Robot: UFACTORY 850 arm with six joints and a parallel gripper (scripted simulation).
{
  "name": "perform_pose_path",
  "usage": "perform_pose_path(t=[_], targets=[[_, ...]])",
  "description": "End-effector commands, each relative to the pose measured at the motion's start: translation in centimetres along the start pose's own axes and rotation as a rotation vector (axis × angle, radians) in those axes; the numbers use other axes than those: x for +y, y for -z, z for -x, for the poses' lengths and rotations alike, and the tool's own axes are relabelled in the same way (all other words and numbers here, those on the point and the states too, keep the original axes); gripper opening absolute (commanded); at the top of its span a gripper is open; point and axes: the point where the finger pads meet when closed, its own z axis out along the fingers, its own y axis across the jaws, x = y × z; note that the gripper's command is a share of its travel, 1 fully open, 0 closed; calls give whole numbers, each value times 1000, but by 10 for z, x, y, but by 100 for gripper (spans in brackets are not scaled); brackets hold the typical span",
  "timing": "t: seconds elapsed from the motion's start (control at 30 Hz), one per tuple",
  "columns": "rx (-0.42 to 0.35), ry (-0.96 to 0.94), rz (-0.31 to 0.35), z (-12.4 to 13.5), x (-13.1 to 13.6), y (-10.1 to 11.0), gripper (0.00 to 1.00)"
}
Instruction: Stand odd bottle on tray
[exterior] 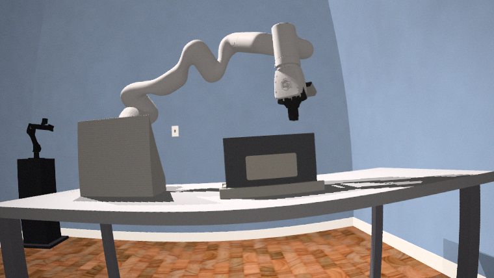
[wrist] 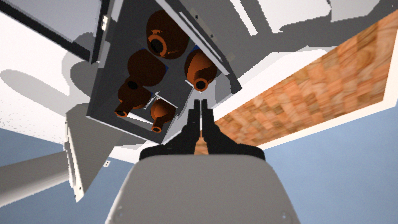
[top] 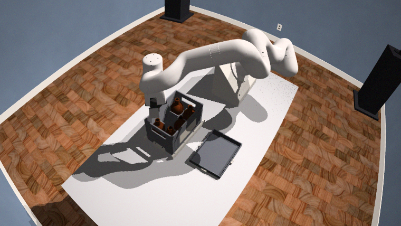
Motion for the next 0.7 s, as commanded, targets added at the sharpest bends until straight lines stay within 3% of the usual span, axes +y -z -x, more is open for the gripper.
perform_pose_path(t=[0.0,0.43,0.67], targets=[[1,1,2,0,0,1,0],[1,1,2,-1,0,1,0],[1,1,2,-45,-40,2,0]])
